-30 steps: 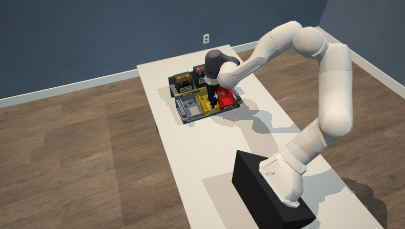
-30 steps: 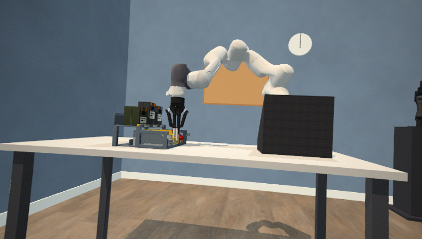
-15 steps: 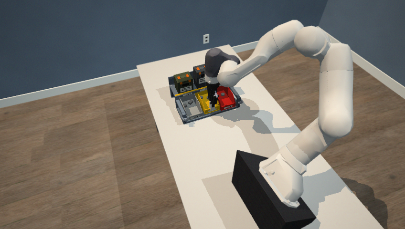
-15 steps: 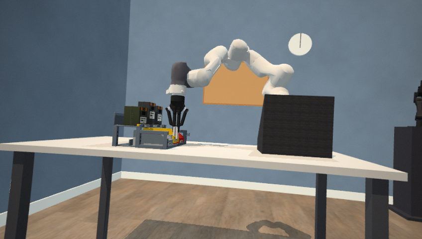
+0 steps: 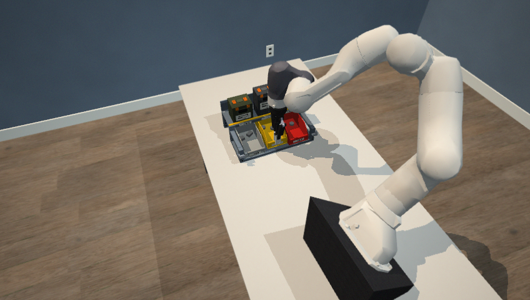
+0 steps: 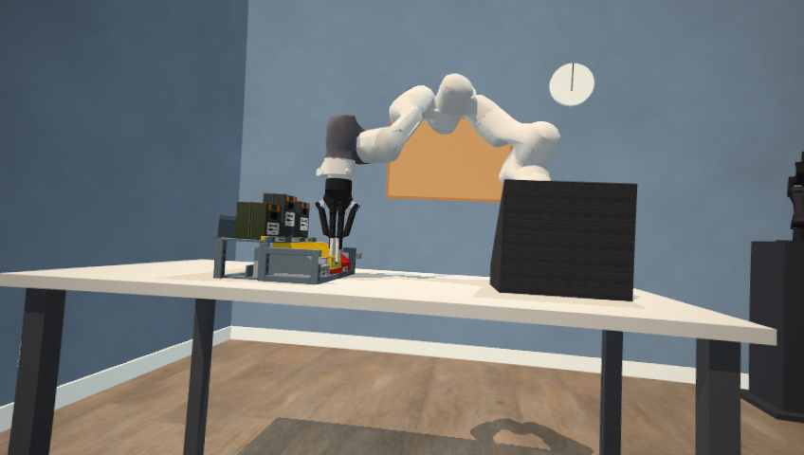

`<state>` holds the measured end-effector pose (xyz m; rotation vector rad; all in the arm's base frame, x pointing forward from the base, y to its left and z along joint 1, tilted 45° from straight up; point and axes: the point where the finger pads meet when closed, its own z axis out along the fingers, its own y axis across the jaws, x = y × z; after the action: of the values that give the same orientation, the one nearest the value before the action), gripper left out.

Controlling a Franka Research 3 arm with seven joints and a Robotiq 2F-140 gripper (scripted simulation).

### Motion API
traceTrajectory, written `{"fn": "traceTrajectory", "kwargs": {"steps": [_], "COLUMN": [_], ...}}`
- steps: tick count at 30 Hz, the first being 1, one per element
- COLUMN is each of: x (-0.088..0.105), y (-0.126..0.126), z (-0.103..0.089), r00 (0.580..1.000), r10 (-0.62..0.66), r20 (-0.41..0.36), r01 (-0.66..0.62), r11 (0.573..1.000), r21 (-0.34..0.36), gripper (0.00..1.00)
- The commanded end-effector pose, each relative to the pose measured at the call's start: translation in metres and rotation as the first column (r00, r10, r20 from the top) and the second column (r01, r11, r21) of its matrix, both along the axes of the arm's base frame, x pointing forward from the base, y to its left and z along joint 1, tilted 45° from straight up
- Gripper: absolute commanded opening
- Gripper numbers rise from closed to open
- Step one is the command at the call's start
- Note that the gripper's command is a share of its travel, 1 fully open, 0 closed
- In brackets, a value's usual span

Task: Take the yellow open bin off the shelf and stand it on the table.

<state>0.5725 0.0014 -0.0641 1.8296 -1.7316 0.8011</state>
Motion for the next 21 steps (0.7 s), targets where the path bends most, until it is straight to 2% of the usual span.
{"fn": "traceTrajectory", "kwargs": {"steps": [1,21], "x": [-0.0005,0.0000], "y": [0.0048,0.0038], "z": [0.0018,0.0007], "r00": [1.000,1.000], "r10": [0.002,0.002], "r20": [-0.001,-0.001], "r01": [-0.002,-0.002], "r11": [1.000,1.000], "r21": [0.001,0.001], "gripper": [0.00,0.00]}}
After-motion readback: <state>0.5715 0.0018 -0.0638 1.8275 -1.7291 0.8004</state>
